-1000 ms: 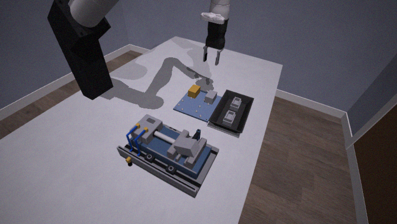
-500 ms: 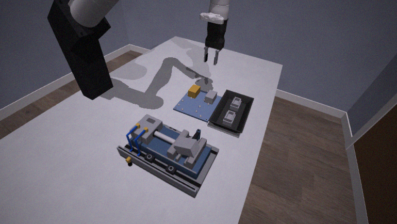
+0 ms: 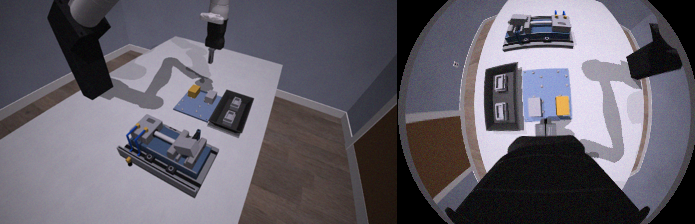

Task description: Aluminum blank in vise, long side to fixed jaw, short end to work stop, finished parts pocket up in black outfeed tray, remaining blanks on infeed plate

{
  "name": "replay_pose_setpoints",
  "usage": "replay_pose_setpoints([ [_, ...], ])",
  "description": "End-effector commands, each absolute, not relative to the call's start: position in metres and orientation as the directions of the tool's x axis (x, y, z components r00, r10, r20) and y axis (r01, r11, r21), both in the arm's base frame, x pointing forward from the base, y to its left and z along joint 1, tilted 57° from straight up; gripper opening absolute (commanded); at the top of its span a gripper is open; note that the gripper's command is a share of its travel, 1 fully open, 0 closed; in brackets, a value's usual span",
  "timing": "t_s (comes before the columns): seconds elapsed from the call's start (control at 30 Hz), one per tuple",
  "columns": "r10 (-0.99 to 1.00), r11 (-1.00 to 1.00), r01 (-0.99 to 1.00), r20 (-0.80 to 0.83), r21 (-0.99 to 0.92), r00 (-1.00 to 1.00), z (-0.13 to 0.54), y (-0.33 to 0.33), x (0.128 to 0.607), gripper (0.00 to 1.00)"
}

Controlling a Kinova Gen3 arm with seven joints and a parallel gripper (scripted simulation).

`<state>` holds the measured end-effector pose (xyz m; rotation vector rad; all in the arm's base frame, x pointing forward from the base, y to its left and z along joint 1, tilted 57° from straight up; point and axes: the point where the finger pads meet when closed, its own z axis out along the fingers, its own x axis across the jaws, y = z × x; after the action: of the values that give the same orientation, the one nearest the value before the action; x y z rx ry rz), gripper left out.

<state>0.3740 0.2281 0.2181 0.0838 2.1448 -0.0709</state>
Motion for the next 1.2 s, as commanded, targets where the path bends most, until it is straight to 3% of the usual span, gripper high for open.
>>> replay_pose_setpoints([
  [0.0, 0.038, 0.996, 0.085, -0.838, -0.01, -0.545, 0.216, 0.231, 0.373, 0.0],
  [1.17, 0.03, 0.997, 0.08, -0.838, -0.017, -0.545, 0.209, 0.23, 0.383, 0.0],
])
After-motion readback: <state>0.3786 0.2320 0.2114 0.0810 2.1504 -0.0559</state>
